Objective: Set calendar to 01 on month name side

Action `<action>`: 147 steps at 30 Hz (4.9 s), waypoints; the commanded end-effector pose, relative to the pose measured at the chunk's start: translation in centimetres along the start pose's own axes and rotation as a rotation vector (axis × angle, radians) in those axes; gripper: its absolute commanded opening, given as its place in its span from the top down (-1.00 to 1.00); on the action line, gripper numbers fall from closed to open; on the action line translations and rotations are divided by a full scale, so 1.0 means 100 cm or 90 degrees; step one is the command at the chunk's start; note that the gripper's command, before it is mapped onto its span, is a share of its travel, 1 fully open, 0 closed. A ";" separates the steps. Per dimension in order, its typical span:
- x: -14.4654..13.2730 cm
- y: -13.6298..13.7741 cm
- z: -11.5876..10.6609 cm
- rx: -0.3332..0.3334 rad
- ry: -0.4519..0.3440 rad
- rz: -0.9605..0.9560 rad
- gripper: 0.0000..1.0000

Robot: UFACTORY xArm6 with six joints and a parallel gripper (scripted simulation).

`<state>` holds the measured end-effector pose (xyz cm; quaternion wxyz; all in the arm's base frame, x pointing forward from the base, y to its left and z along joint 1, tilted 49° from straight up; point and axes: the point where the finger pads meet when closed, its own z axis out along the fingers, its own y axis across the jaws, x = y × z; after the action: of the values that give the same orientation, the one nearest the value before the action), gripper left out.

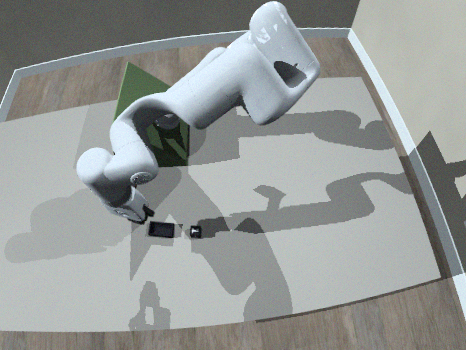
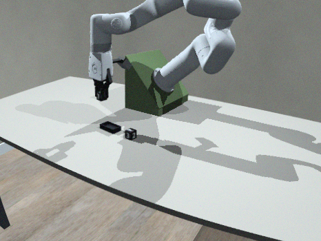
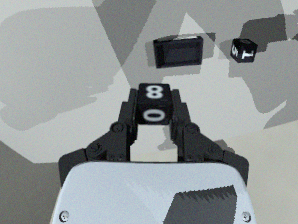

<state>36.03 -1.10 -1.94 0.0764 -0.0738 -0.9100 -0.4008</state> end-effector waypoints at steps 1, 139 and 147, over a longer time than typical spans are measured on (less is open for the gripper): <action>-0.002 -0.007 -0.001 -0.003 -0.005 -0.111 0.47; -0.006 -0.067 0.103 0.000 -0.008 -1.096 0.47; -0.006 -0.067 0.103 0.000 -0.008 -1.096 0.47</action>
<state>34.35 2.12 -13.82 -0.2584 0.6395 -0.6492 -0.3207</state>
